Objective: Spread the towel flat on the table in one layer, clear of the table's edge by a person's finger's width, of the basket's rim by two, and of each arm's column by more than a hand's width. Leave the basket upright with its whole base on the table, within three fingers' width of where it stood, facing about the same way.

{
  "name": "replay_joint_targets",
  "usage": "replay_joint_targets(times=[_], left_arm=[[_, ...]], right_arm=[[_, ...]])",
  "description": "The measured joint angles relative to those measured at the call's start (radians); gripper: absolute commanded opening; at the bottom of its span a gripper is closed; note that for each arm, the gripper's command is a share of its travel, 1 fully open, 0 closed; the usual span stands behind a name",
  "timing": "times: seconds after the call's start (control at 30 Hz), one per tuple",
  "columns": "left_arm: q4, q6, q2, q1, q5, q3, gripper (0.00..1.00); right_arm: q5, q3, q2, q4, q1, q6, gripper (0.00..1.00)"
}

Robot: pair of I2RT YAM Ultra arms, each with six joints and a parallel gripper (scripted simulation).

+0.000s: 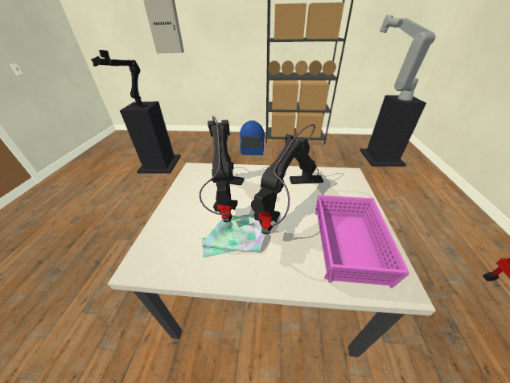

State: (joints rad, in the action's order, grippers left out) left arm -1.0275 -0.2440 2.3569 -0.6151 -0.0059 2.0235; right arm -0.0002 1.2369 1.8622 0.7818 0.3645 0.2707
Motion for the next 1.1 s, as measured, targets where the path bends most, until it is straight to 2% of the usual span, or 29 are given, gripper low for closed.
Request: replay_joint_targets(times=[0.43,0.6,0.93,1.1], left_arm=[[-0.001,0.005,-0.005,-0.001,-0.007,-0.021,0.00],[-0.014,0.021,-0.056,0.006,-0.008,-0.048,0.00],[-0.044,0.081,-0.237,0.048,-0.013,-0.053,0.00],[-0.078,0.110,-0.275,0.056,-0.011,-0.038,0.00]], right_arm=[[0.006,0.053,-0.002,0.051,0.015,0.002,0.00],[0.011,0.099,-0.018,0.092,0.029,-0.002,0.00],[0.026,0.306,-0.050,0.204,0.066,-0.029,0.00],[0.031,0.404,-0.037,0.275,0.076,-0.047,0.00]])
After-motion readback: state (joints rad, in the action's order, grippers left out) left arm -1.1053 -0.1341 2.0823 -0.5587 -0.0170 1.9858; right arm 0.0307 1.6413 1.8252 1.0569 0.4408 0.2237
